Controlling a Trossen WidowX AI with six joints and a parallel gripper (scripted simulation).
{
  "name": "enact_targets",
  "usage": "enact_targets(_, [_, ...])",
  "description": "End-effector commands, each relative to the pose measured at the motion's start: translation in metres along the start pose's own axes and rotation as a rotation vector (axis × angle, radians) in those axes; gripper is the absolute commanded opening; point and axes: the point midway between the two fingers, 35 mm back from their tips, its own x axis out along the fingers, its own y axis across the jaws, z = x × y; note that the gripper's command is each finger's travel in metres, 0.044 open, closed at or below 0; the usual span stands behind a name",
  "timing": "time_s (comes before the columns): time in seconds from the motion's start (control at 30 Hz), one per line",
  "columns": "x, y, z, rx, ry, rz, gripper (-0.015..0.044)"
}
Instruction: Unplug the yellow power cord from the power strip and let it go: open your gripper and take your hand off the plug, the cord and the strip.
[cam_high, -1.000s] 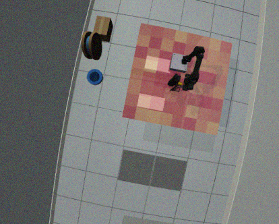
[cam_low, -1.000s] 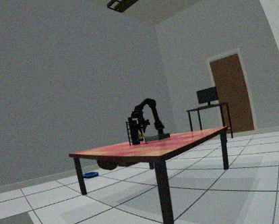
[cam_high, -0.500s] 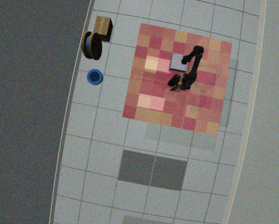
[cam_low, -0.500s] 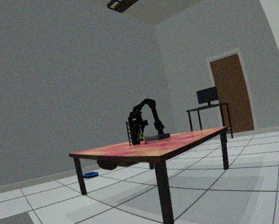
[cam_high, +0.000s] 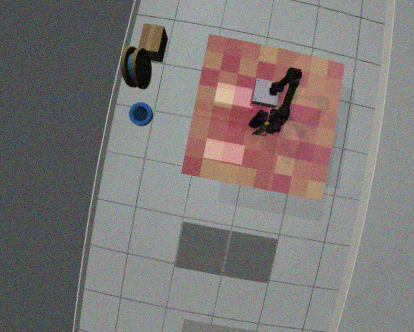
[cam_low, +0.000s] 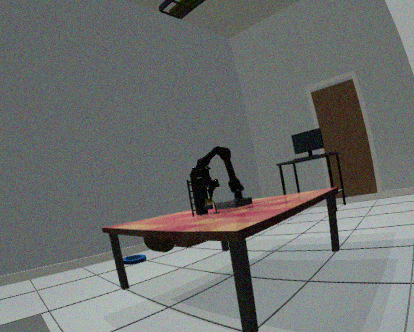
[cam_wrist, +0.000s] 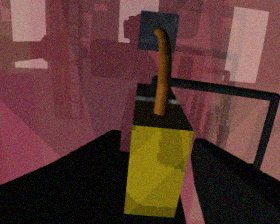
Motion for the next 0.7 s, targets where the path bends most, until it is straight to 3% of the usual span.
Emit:
enact_targets(0.0, [0.0031,-0.0004,-0.0009,-0.004,0.005,-0.003,0.0160])
enact_targets(0.1, [0.0012,0.0002,0.0000,0.000,0.000,0.001,0.0081])
enact_targets(0.43, [0.0012,0.0002,0.0002,0.000,0.000,0.001,0.0000])
enact_targets(0.67, [0.0012,-0.0008,0.0087,-0.001,0.000,0.001,0.0000])
